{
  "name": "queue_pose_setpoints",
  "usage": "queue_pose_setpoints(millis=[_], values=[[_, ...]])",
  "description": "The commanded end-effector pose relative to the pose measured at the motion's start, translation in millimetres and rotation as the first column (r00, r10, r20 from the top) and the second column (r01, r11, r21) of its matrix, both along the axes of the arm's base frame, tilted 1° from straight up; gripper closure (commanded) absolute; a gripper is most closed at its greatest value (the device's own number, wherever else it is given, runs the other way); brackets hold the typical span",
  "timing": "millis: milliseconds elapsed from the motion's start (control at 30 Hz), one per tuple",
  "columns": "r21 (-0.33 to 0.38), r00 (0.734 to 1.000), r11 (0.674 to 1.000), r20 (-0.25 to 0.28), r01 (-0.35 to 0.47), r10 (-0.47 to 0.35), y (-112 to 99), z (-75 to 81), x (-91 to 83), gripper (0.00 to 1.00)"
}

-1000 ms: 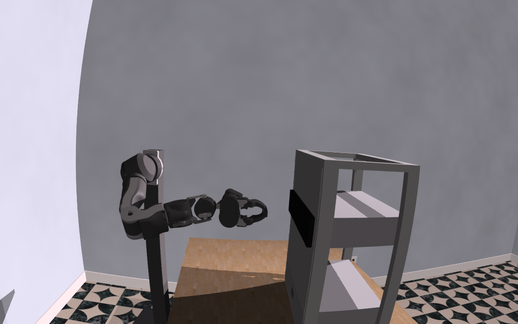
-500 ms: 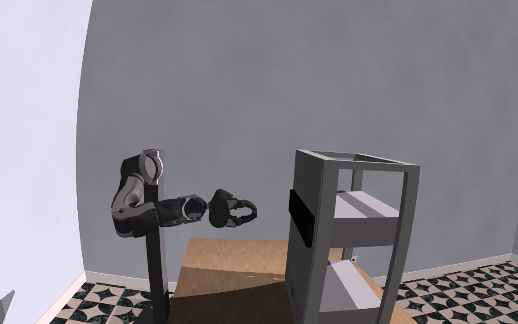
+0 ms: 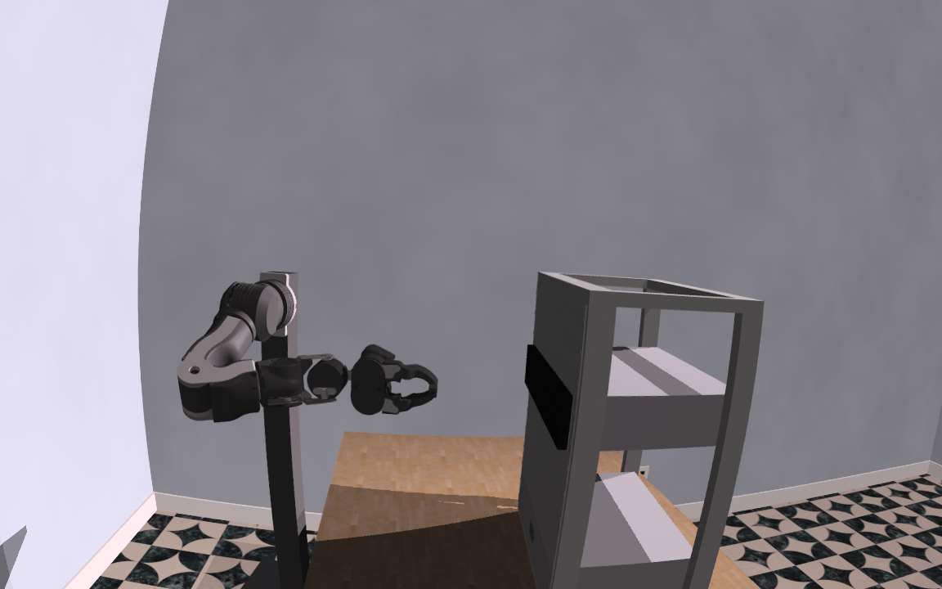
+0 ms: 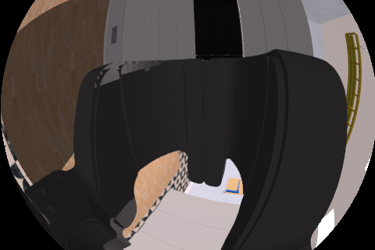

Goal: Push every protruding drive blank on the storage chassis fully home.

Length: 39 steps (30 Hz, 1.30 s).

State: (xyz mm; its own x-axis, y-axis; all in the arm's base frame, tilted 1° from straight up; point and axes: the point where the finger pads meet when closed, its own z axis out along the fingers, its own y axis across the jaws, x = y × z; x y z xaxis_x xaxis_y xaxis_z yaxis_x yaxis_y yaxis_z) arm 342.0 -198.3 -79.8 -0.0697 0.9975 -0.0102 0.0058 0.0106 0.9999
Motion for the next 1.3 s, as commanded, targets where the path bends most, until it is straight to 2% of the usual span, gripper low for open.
queue_pose_setpoints(millis=[0,733,1267], values=[[0.005,1.0,1.0,0.018,0.002,-0.002,-1,4.1,-3.5,1.0],[0.004,1.0,1.0,0.021,0.002,-0.002,-6,-0.2,-60.1,1.0],[0.007,1.0,1.0,0.014,-0.001,0.001,-7,-3.6,-76.1,1.0]])
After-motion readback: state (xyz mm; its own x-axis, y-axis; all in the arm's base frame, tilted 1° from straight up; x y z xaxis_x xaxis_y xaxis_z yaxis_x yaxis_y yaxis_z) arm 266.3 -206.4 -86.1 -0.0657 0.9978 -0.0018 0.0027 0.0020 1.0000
